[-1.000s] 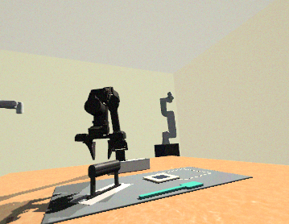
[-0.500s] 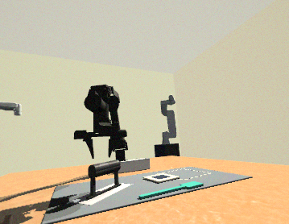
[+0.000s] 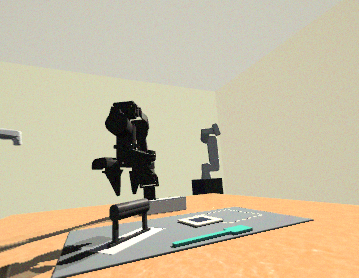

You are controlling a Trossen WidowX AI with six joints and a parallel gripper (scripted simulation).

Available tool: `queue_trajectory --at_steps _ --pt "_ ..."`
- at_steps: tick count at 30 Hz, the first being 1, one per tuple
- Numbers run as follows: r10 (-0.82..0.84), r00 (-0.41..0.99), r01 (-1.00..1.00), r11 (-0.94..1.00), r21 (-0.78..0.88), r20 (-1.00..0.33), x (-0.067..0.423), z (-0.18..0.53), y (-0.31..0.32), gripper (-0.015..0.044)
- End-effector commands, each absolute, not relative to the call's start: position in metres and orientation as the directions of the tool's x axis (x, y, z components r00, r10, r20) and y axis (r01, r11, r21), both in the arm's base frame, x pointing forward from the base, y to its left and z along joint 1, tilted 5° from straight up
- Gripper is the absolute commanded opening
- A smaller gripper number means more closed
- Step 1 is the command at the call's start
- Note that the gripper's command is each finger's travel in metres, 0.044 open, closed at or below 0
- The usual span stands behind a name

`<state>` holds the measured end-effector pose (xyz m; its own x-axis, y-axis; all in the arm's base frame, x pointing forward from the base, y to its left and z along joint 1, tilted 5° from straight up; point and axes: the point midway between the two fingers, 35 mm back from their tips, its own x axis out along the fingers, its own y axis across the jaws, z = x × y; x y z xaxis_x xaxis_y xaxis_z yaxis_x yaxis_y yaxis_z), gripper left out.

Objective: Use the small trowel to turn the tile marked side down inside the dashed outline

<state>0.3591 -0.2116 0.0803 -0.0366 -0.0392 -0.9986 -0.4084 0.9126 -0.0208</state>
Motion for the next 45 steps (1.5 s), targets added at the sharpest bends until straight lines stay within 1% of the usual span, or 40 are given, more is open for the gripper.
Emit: queue_trajectory --at_steps 1,13,24,34,45 --pt "-0.032 -0.043 -0.511 0.859 -0.005 -0.999 0.363 0.078 -0.212 0.0270" --pt "-0.032 -0.043 -0.814 0.581 0.017 -0.999 0.378 0.081 -0.213 0.0270" --pt "-0.031 -0.043 -0.971 0.238 0.035 -0.999 0.391 0.083 -0.214 0.0270" --pt "-0.031 -0.043 -0.993 -0.105 0.046 -0.999 0.402 0.084 -0.214 0.0270" --pt "-0.031 -0.044 -0.883 -0.466 0.053 -0.999 0.413 0.085 -0.213 0.0270"
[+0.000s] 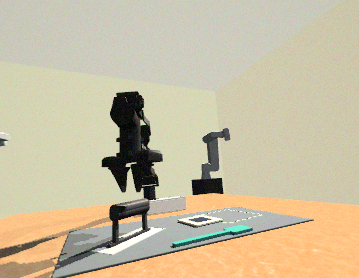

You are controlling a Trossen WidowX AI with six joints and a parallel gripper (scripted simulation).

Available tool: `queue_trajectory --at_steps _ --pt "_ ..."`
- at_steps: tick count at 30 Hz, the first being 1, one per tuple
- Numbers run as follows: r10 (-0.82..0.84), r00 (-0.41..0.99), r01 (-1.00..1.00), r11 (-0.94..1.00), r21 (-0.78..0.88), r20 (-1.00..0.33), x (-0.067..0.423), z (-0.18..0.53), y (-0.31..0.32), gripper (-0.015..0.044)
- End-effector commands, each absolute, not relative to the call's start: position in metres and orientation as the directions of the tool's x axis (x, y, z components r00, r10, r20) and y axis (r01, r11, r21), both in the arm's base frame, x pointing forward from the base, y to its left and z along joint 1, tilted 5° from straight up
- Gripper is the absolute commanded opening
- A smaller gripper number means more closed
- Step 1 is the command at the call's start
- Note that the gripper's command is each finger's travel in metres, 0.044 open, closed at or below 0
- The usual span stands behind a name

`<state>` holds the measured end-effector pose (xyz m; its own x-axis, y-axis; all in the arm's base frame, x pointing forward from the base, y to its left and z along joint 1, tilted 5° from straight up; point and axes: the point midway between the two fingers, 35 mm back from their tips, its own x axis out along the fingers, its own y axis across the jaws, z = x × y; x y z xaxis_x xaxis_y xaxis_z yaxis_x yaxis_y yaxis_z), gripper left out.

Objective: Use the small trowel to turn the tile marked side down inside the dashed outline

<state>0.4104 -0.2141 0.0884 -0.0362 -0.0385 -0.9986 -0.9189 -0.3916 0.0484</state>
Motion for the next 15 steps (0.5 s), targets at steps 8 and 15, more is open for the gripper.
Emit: queue_trajectory --at_steps 8,15 --pt "-0.031 -0.044 -0.840 -0.540 0.054 -0.999 0.415 0.085 -0.213 0.0270" --pt "-0.031 -0.044 -0.840 -0.540 0.054 -0.999 0.415 0.074 -0.214 0.0270"
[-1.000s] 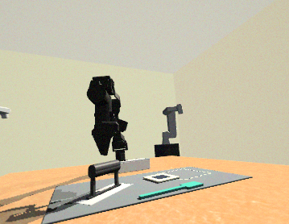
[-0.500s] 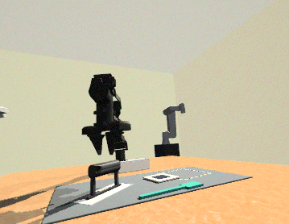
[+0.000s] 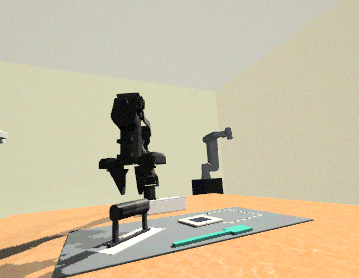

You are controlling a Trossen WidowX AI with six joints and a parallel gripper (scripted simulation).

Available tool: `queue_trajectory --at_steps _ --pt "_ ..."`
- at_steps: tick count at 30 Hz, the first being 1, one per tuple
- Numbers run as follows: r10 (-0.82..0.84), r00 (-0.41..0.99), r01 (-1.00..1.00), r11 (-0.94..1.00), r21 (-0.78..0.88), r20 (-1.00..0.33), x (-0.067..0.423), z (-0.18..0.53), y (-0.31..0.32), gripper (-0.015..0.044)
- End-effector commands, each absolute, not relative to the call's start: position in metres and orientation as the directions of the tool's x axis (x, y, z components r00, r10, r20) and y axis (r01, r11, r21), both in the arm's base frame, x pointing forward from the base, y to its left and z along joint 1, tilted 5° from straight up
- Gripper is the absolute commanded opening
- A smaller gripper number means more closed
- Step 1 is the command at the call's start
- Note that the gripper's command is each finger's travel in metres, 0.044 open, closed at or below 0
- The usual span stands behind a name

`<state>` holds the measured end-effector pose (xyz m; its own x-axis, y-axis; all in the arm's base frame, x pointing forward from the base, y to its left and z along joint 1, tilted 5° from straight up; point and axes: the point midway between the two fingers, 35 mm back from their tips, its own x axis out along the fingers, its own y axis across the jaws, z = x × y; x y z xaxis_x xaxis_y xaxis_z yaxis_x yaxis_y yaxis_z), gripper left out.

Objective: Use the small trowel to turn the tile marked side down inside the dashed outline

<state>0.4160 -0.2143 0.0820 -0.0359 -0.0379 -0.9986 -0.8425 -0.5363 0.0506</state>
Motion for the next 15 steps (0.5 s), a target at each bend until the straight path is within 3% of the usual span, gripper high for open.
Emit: queue_trajectory --at_steps 1,15 --pt "-0.031 -0.044 -0.840 -0.540 0.054 -0.999 0.415 0.073 -0.214 0.0270" --pt "-0.031 -0.044 -0.840 -0.540 0.054 -0.999 0.415 0.050 -0.215 0.0270"
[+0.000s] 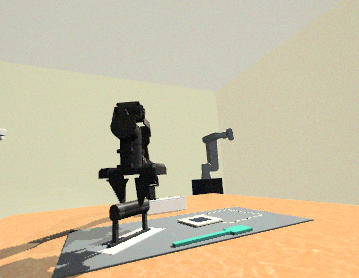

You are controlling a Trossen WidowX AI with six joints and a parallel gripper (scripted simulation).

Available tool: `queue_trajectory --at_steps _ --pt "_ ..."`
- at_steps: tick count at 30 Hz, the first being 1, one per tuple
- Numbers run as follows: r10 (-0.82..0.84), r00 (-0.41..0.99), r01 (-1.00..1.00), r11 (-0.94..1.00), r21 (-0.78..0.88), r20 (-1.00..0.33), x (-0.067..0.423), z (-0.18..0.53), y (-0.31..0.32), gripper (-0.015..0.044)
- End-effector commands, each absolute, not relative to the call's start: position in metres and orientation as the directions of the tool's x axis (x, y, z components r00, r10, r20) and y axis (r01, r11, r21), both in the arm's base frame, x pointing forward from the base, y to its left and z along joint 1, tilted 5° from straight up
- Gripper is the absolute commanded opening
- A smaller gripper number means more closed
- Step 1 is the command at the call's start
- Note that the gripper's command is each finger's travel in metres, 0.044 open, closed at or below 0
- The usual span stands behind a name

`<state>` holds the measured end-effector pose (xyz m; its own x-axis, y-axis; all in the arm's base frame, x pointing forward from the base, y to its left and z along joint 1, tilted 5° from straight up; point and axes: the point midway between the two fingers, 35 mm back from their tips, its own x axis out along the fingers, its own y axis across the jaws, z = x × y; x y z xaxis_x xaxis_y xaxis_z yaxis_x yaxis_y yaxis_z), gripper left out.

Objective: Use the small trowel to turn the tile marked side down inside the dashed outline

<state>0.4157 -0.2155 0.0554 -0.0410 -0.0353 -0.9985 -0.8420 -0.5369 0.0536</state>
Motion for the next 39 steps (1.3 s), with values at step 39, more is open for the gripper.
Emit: queue_trajectory --at_steps 39 --pt "-0.031 -0.044 -0.889 -0.455 0.053 -0.999 0.4141 0.0406 -0.2150 0.0130"
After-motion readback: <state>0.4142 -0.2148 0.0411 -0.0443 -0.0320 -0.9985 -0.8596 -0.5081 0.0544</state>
